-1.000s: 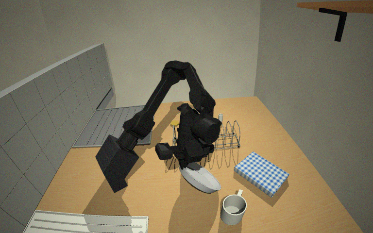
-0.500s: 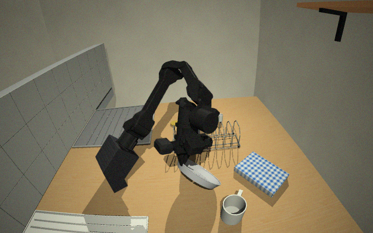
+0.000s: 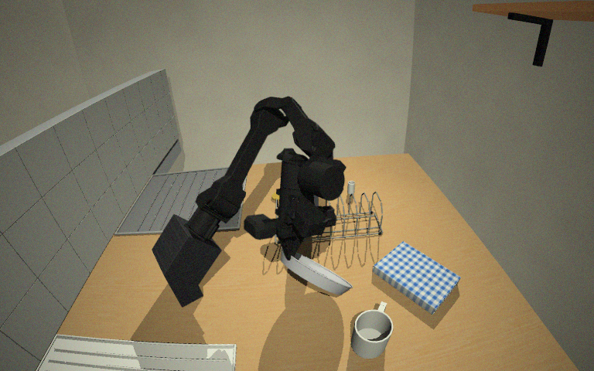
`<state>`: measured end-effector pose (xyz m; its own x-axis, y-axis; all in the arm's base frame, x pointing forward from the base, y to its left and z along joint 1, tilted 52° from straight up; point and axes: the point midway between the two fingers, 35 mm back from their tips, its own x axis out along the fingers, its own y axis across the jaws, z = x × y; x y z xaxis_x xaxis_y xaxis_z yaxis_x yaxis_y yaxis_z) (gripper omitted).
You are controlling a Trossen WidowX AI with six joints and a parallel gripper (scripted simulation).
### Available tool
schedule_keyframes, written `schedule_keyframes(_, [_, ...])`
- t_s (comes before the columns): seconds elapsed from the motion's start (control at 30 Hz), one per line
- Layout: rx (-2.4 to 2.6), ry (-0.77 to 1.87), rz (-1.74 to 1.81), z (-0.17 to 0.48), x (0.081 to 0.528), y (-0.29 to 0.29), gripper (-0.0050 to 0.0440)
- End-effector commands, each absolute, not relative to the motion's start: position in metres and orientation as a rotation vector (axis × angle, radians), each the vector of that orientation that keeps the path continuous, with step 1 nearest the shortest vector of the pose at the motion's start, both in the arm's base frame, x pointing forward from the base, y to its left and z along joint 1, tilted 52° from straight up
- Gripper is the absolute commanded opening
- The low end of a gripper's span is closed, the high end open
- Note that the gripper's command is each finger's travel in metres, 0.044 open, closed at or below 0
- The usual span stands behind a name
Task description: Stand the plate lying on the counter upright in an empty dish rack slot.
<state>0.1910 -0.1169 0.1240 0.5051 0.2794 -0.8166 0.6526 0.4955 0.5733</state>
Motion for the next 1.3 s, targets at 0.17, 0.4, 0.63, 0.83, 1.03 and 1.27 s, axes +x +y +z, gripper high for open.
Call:
schedule_keyframes(0.17, [1.003, 1.02, -0.287, 0.13, 0.183, -0.123, 0.0])
schedule_keyframes(0.4, [0.938, 0.986, -0.285, 0.136, 0.178, -0.127, 0.0])
schedule_keyframes(0.63, [0.89, 0.962, -0.285, 0.14, 0.174, -0.129, 0.0])
schedule_keyframes(0.83, [0.829, 0.935, -0.286, 0.144, 0.168, -0.132, 0.0])
schedule_keyframes(1.03, [0.778, 0.913, -0.289, 0.148, 0.164, -0.134, 0.0])
schedule_keyframes(1.27, [0.722, 0.893, -0.293, 0.152, 0.159, -0.137, 0.0])
